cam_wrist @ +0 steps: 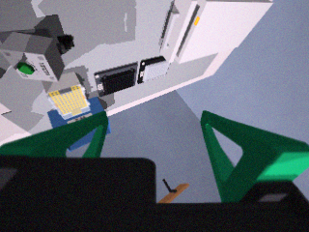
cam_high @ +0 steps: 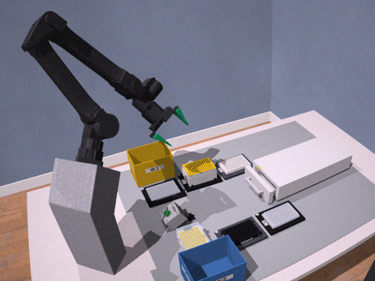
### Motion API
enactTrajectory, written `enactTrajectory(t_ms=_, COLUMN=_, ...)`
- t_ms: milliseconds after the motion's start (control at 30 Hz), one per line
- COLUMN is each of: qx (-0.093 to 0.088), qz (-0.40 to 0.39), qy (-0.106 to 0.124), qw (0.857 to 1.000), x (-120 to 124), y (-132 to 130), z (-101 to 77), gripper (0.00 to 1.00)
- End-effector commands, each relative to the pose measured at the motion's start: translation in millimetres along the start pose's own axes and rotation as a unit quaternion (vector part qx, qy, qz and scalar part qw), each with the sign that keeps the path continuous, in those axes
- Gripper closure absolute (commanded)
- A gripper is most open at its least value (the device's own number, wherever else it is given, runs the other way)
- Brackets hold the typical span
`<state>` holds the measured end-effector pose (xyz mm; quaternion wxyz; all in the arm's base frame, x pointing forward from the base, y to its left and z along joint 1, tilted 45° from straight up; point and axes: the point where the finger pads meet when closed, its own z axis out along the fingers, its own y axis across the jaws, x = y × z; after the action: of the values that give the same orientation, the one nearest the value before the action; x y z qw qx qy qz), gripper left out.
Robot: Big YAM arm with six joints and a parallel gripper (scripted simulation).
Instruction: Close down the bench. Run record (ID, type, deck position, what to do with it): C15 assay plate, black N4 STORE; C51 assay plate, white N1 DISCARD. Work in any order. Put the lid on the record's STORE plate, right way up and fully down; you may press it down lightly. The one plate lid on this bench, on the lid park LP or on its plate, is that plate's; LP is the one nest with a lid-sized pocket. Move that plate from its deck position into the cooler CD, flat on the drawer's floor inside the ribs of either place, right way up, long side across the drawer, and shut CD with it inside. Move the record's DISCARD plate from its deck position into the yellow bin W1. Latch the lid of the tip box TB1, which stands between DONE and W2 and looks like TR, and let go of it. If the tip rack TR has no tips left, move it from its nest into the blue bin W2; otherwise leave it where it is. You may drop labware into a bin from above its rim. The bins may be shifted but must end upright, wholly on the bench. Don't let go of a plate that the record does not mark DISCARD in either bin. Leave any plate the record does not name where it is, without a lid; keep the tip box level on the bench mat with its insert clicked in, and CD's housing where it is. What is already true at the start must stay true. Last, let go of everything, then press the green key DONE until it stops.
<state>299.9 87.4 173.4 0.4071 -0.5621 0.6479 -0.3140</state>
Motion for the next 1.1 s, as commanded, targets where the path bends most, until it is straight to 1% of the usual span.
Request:
enactTrajectory(t_ms=0, qx=0.003, qz=0.001, qy=-0.001, qw=1.0, x=-1, y=-3, z=-0.6, gripper=0.0)
enactTrajectory(t_ms=533, qx=0.003, qz=0.001, qy=-0.001, qw=1.0, x=-1, y=-3, z=-0.6, gripper=0.0)
enactTrajectory(t_ms=567, qx=0.014, qz=0.033, qy=-0.007, qw=0.999, x=-7, y=-27, z=2.8, gripper=1.0)
enactTrajectory(t_ms=667, qx=-0.017, qz=0.071, qy=-0.011, qw=0.997, x=-6, y=-25, z=19.6, gripper=1.0)
enactTrajectory(t_ms=700, qx=-0.038, qz=0.081, qy=-0.007, qw=0.996, x=-3, y=-19, z=19.3, gripper=1.0)
enactTrajectory(t_ms=767, qx=-0.058, qz=0.107, qy=-0.007, qw=0.993, x=-1, y=-16, z=29.9, gripper=1.0)
enactTrajectory(t_ms=833, qx=-0.078, qz=0.134, qy=-0.009, qw=0.988, x=-1, y=-16, z=30.5, gripper=1.0)
enactTrajectory(t_ms=900, qx=-0.097, qz=0.16, qy=-0.008, qw=0.982, x=2, y=-13, z=40.8, gripper=1.0)
enactTrajectory(t_ms=967, qx=-0.115, qz=0.187, qy=-0.008, qw=0.976, x=2, y=-14, z=41.3, gripper=1.0)
enactTrajectory(t_ms=1033, qx=-0.133, qz=0.214, qy=-0.007, qw=0.968, x=5, y=-11, z=51.3, gripper=1.0)
enactTrajectory(t_ms=1067, qx=-0.133, qz=0.214, qy=-0.007, qw=0.968, x=5, y=-11, z=51.3, gripper=1.0)
